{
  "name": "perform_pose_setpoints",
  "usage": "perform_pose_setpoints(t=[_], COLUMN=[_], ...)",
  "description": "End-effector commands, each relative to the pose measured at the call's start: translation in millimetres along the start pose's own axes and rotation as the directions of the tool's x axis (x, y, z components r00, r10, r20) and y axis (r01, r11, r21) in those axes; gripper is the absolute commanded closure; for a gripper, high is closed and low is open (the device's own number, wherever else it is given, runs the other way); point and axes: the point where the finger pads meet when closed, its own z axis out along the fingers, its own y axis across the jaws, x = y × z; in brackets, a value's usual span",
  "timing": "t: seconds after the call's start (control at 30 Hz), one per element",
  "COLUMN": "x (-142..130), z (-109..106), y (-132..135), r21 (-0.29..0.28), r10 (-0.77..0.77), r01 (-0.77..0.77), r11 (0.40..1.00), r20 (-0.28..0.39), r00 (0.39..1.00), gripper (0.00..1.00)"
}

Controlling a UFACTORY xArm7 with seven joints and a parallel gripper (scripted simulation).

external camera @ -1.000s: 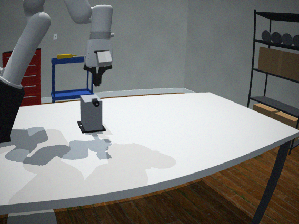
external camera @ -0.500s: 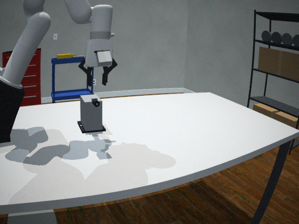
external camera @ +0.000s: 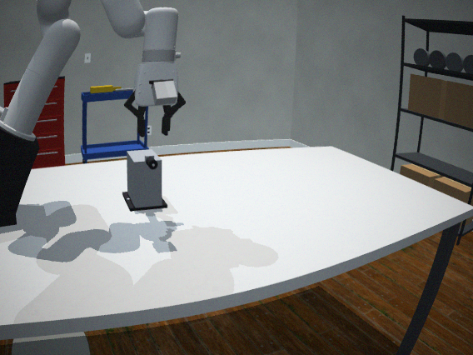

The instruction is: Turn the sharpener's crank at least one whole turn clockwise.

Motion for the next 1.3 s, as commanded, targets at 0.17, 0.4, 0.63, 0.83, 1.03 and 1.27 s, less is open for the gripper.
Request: perform_pose_setpoints(t=[0.17, 0.4, 0.63, 0.83, 1.03, 1.27], x=[0.7, 0.7, 0.7, 0.7, 0.7, 0.8], z=[-0.7, -0.7, 0.3, 3.0, 8.9, 15.5], y=[-1.0, -1.0, -1.1, -1.1, -1.2, -1.2], r21=[0.003, 0.003, 0.003, 0.003, 0.003, 0.003], r10=[0.0, 0.0, 0.0, 0.0, 0.0, 0.0], r01=[0.0, 0.0, 0.0, 0.0, 0.0, 0.0], r11=[1.0, 1.0, 1.0, 1.0, 1.0, 1.0], r20=[-0.001, -0.001, -0.001, -0.001, -0.001, -0.001], r00=[1.0, 1.0, 1.0, 1.0, 1.0, 1.0], gripper=[0.46, 0.46, 0.46, 0.46, 0.46, 0.46])
